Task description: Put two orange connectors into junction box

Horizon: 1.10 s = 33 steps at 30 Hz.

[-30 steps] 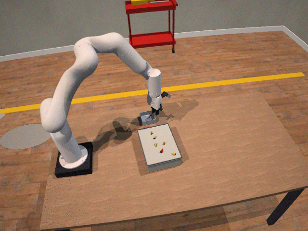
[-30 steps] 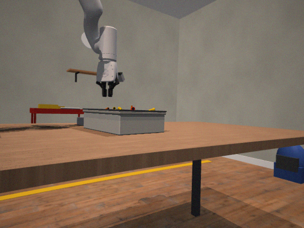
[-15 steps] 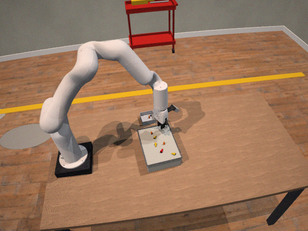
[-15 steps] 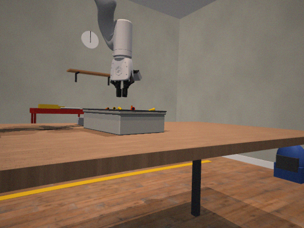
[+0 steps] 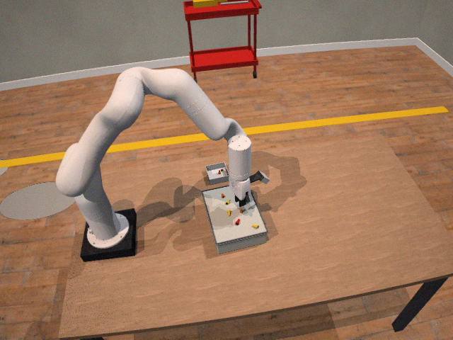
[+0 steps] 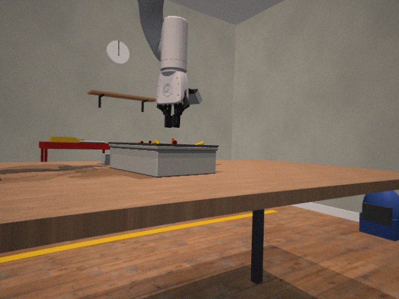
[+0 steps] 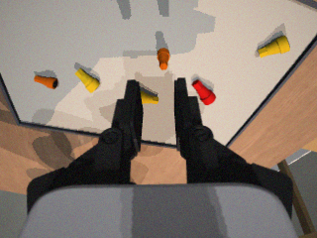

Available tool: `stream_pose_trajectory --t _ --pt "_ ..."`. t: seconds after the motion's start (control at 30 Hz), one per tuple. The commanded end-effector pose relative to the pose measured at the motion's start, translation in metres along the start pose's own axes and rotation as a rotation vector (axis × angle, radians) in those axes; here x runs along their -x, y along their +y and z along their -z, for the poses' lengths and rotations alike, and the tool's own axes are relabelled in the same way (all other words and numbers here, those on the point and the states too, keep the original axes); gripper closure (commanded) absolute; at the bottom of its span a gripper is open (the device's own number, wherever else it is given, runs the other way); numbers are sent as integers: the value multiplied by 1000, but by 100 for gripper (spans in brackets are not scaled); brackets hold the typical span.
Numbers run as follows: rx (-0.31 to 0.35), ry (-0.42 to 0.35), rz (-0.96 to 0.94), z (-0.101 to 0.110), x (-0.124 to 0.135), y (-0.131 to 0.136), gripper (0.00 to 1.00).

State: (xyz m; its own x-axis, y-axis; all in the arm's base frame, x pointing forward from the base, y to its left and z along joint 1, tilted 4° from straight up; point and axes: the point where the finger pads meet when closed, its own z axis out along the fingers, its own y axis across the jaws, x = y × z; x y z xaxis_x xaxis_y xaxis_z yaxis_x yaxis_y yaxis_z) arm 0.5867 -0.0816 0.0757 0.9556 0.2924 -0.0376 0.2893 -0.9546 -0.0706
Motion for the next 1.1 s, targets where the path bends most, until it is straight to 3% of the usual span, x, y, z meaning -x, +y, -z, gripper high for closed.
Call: stream_pose_trajectory --t 0.0,0.2,1.07 --pt "1 2 -4 -2 0 5 74" --pt "1 2 -4 -39 0 5 74" --pt "1 2 -4 -39 -1 5 74"
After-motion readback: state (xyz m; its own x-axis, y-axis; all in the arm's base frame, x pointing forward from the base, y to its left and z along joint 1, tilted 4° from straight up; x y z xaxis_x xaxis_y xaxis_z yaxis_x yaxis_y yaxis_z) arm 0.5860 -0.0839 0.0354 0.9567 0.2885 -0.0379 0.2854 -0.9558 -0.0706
